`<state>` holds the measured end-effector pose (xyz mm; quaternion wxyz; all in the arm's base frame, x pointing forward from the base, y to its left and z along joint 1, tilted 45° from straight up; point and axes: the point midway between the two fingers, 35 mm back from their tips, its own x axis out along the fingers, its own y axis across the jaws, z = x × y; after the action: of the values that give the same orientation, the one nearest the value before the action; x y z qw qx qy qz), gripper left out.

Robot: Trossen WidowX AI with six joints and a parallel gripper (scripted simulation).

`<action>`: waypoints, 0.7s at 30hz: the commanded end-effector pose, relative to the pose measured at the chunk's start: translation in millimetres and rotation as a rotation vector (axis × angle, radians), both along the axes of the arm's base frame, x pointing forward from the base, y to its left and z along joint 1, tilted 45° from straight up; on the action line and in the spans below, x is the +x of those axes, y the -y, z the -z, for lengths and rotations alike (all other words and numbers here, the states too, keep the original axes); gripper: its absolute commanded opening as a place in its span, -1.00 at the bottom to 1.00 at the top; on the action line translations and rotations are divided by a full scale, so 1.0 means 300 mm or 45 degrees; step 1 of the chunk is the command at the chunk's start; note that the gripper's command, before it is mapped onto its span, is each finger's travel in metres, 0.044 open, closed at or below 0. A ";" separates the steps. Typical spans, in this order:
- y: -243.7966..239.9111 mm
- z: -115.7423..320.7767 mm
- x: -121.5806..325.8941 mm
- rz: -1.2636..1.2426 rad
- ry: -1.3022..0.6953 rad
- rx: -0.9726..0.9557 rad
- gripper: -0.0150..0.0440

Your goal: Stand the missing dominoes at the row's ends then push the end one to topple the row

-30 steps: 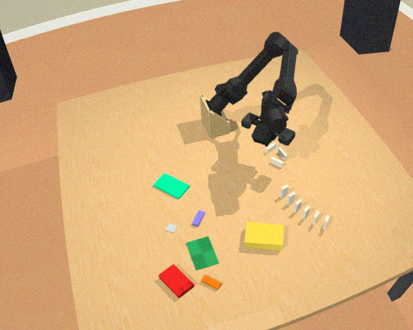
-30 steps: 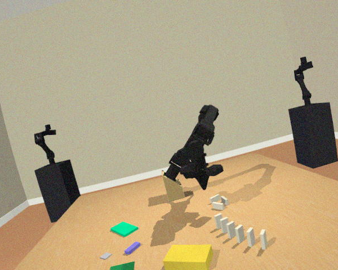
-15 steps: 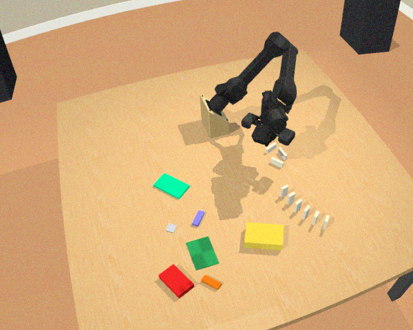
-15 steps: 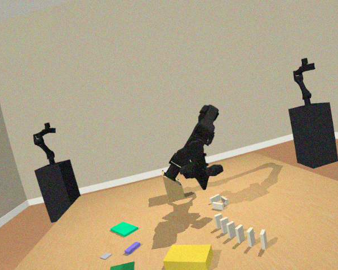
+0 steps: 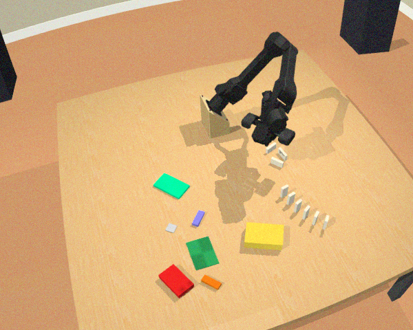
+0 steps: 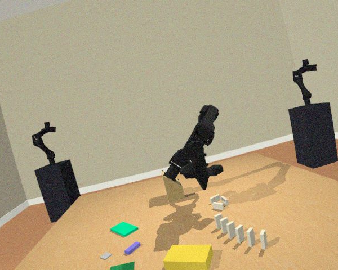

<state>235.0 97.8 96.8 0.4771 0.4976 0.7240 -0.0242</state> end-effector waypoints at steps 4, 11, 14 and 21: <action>-0.001 0.000 -0.002 0.006 -0.009 0.004 -0.49; -0.193 0.147 -0.010 0.006 -0.008 0.005 -0.49; -0.217 0.161 -0.017 0.006 -0.009 0.010 -0.49; -0.227 0.151 0.003 0.006 -0.008 0.010 -0.49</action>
<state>232.1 163.2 50.2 0.4729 0.4995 0.7255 -0.0234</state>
